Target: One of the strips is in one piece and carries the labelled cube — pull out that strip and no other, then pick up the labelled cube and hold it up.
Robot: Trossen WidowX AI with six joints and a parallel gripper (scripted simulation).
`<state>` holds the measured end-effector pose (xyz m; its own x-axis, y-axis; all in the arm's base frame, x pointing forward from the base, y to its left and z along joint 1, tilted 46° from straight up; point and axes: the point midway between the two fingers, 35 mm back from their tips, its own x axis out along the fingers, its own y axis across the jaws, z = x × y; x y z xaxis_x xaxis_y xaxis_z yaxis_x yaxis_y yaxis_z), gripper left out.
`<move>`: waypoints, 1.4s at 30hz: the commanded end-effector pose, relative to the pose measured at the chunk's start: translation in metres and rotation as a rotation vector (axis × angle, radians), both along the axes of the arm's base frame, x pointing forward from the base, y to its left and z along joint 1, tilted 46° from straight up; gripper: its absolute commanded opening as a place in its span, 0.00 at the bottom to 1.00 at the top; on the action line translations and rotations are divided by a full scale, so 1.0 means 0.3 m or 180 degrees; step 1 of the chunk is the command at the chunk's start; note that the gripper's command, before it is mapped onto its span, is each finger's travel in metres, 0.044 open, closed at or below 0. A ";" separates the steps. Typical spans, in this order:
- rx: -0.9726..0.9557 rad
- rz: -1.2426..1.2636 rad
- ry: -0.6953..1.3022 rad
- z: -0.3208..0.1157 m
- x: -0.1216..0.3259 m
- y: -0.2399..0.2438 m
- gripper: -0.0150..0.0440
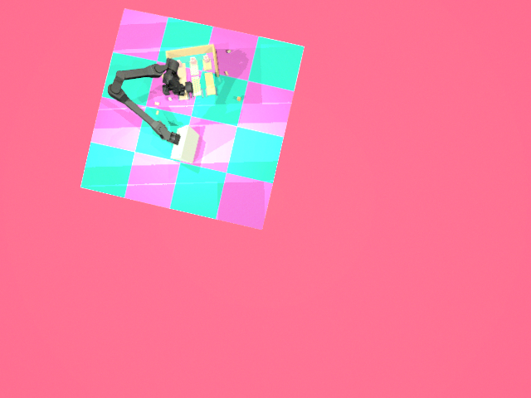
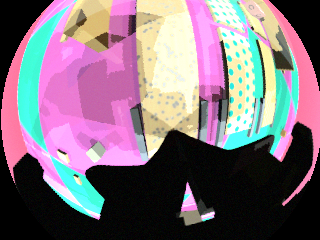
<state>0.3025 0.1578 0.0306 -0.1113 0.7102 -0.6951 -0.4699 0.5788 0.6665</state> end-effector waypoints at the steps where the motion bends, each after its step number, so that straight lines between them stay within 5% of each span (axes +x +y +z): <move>1: -0.0015 0.0028 0.0043 -0.019 -0.040 -0.008 0.25; 42: -0.0021 0.0028 0.0054 -0.081 -0.216 -0.093 0.25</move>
<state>0.2505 0.1315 0.0121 -0.1062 0.7122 -0.6939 -0.4713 0.5785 0.6658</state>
